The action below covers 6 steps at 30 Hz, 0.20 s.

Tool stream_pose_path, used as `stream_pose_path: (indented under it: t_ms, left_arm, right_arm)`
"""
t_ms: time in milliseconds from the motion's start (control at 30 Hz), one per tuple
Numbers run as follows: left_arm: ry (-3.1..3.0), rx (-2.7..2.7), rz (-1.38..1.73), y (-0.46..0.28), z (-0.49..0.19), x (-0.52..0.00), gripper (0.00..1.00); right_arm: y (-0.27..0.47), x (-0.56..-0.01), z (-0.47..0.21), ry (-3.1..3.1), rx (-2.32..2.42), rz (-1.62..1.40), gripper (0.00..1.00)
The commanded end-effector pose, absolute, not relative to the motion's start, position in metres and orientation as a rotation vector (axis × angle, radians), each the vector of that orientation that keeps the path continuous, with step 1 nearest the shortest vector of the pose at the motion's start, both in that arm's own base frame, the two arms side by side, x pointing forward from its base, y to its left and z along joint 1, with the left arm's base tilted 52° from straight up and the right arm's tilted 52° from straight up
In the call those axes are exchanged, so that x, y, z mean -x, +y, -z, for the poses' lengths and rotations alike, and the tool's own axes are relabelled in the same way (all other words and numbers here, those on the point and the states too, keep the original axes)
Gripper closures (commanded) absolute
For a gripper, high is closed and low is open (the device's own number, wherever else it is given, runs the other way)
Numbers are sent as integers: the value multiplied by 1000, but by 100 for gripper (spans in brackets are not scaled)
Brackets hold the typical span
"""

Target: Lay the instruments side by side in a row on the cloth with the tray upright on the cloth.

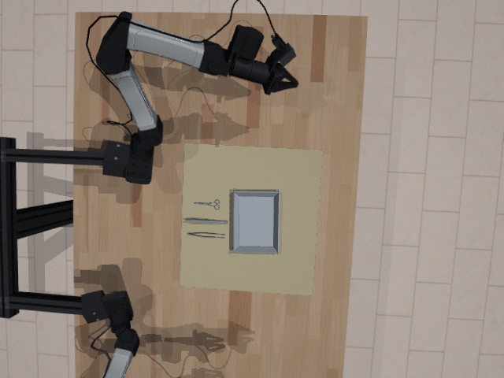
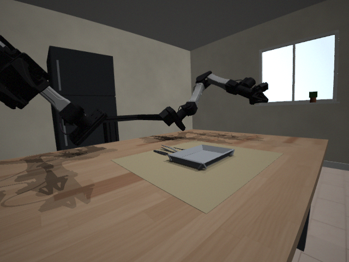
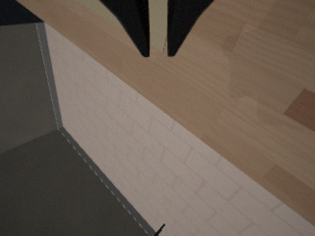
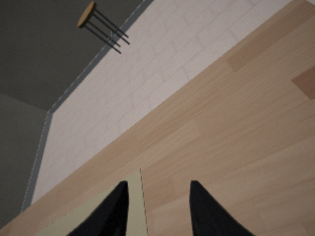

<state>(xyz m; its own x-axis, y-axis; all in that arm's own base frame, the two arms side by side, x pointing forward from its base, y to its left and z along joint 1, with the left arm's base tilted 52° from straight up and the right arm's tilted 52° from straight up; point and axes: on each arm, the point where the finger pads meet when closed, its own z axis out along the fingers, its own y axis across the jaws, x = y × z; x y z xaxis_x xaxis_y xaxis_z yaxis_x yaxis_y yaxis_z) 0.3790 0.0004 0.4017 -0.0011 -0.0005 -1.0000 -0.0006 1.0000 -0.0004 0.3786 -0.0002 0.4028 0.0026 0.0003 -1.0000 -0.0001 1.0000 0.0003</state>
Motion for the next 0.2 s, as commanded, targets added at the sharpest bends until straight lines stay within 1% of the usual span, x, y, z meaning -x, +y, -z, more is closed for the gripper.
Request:
stream_pose_path:
  t_ms: [0,167]
  left_arm:
    - [1528,-22,11,-9,-419,-378,90]
    - [1528,-22,11,-9,-419,-378,90]
  right_arm:
    - [3,-375,-409,1549,11,-12,67]
    - [3,-375,-409,1549,11,-12,67]
